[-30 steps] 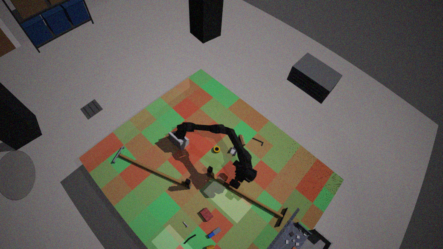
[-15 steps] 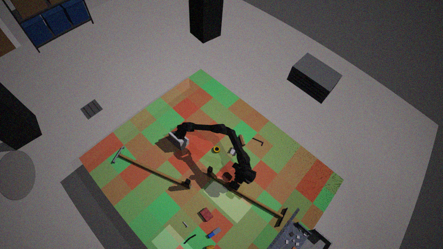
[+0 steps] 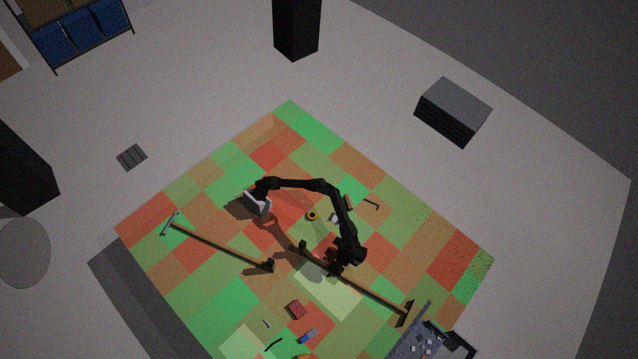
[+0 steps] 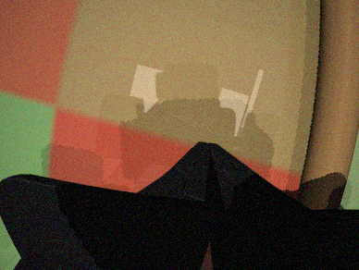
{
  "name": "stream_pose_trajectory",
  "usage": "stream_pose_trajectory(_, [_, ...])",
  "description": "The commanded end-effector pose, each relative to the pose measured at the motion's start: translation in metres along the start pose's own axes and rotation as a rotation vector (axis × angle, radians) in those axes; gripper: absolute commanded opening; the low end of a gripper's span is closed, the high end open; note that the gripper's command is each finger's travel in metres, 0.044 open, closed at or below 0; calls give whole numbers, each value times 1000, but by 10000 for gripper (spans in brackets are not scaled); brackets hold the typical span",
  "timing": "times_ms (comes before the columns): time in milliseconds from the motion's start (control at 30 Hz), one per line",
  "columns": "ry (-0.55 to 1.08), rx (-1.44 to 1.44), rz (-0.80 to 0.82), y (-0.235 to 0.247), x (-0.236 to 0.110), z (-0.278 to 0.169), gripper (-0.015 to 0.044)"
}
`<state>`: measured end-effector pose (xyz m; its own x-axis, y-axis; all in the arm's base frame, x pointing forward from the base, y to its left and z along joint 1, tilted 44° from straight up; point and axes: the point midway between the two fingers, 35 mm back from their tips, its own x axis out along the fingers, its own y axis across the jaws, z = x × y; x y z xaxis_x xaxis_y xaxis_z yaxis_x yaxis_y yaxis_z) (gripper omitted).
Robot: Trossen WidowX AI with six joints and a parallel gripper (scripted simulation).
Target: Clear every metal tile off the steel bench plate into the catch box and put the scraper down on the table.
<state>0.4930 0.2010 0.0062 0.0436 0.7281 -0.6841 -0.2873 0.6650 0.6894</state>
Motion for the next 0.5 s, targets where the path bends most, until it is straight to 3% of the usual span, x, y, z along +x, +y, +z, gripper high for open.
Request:
stream_pose_trajectory(0, [2, 5, -2, -1, 6, -3, 0])
stream_pose_trajectory(467, [3, 4, -4, -13, 6, -1, 0])
